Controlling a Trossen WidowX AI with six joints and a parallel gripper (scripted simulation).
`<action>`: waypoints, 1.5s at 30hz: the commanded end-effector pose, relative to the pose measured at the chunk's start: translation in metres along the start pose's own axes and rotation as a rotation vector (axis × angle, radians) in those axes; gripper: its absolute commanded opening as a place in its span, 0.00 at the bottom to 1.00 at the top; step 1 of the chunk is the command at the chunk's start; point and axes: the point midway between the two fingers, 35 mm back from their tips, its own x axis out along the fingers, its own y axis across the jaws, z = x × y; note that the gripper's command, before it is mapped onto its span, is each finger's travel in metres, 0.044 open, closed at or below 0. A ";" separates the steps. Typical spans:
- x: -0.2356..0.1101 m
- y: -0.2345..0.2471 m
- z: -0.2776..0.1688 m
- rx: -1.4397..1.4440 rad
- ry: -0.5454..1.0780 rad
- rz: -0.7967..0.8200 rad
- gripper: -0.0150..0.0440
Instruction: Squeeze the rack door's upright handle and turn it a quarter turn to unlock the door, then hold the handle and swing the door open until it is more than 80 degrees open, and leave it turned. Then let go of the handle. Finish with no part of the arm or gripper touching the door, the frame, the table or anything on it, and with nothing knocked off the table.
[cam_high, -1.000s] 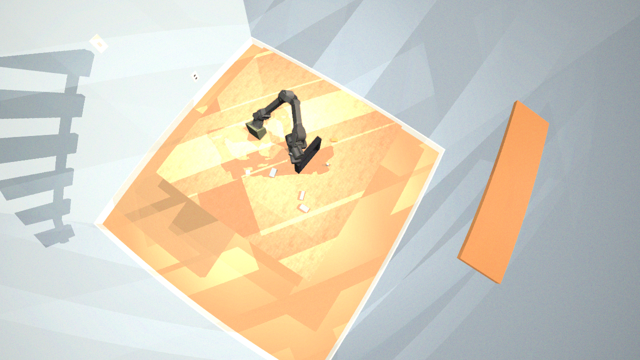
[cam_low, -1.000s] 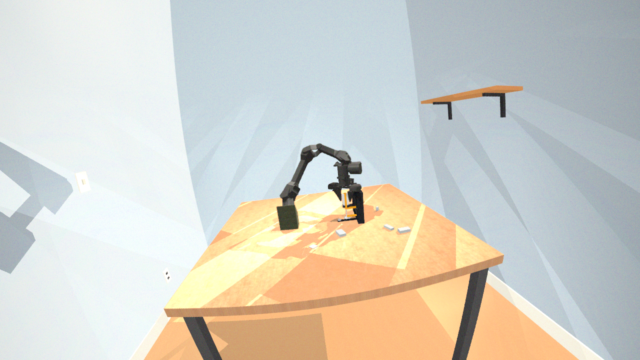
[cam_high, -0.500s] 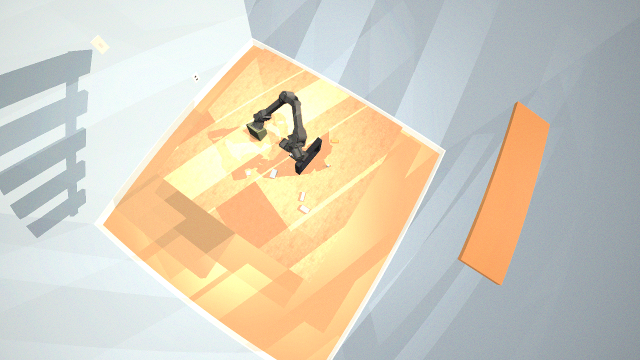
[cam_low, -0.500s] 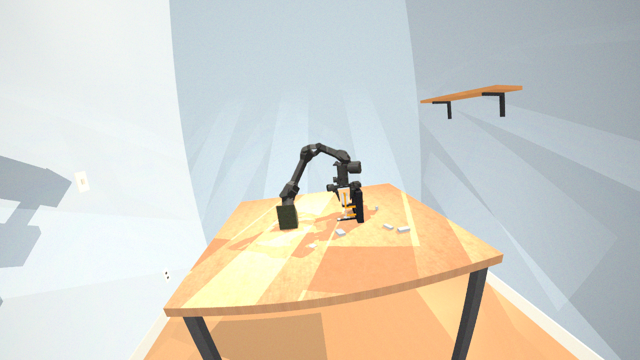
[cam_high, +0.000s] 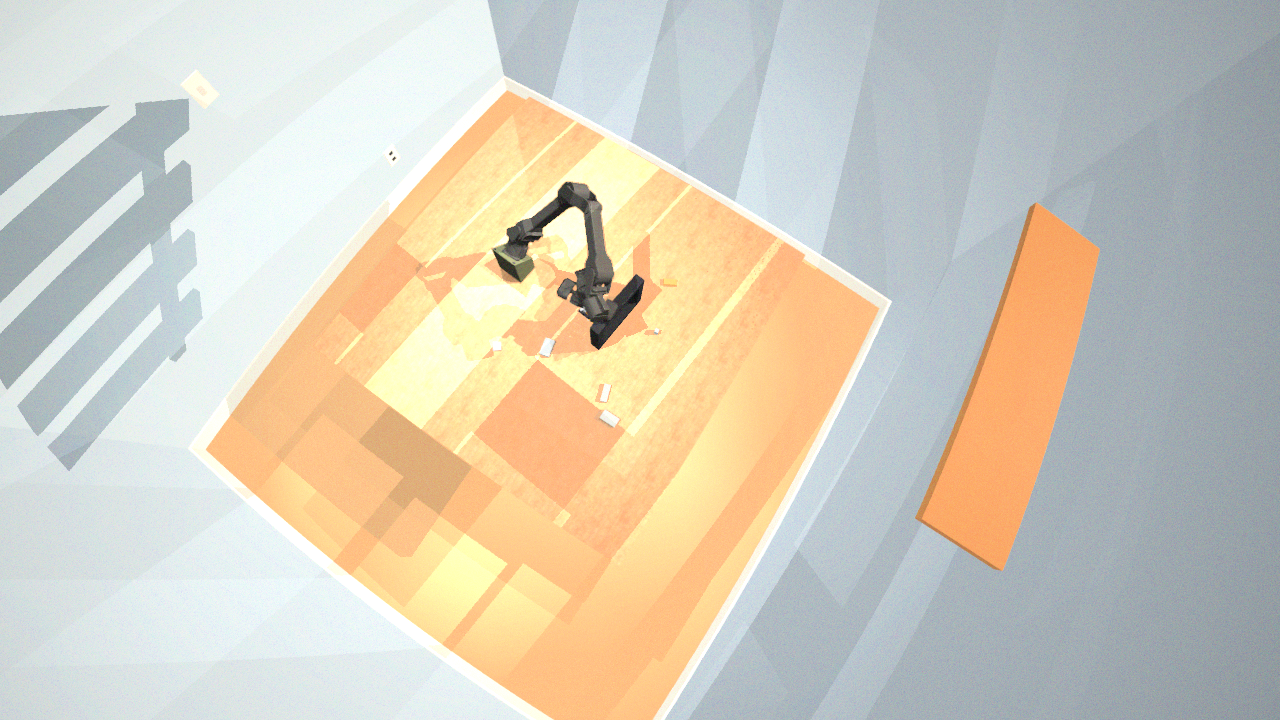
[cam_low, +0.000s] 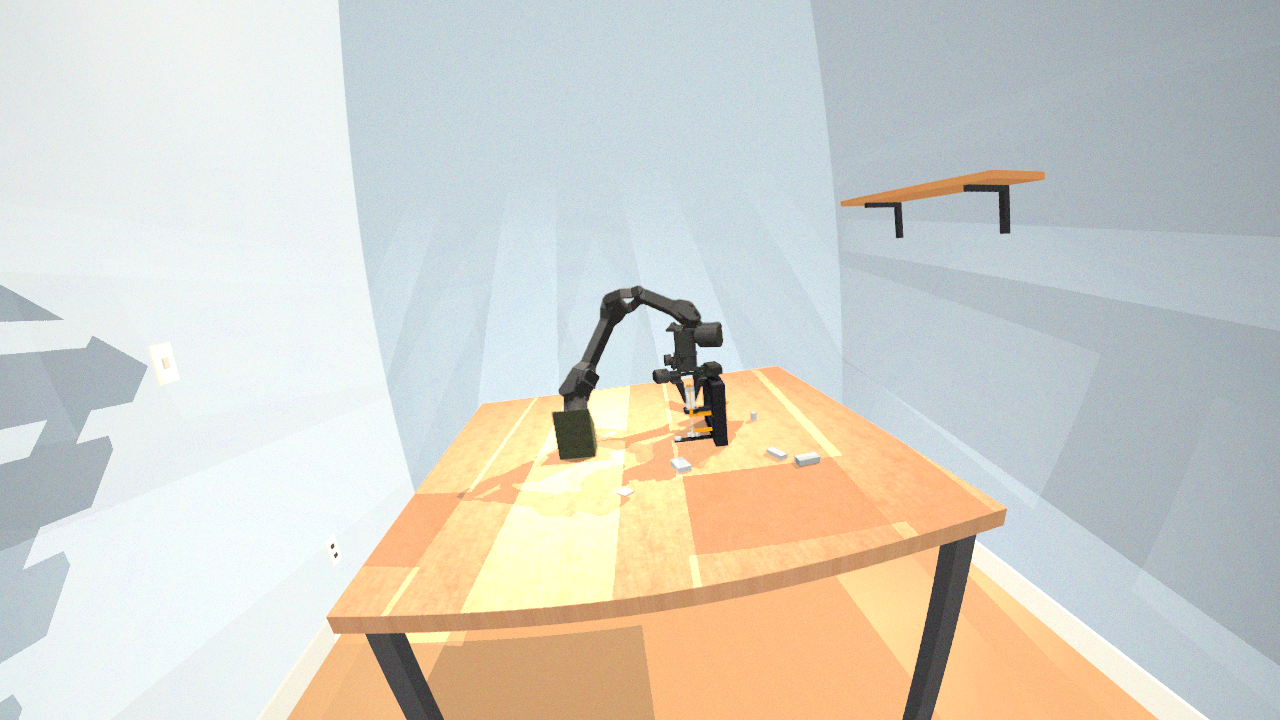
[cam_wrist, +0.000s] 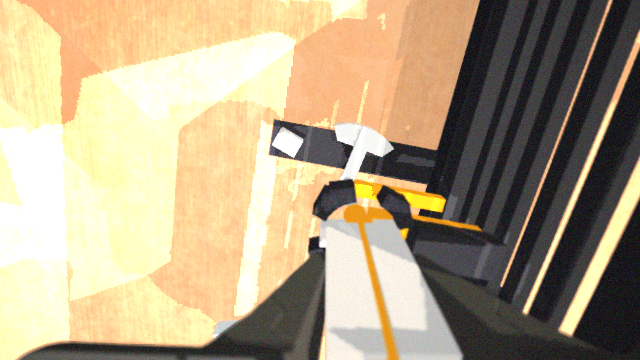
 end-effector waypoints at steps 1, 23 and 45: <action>0.000 0.000 0.000 -0.003 -0.002 -0.001 0.36; 0.000 0.008 0.006 0.221 -0.003 0.000 0.27; 0.000 0.040 0.032 0.672 -0.004 0.002 0.27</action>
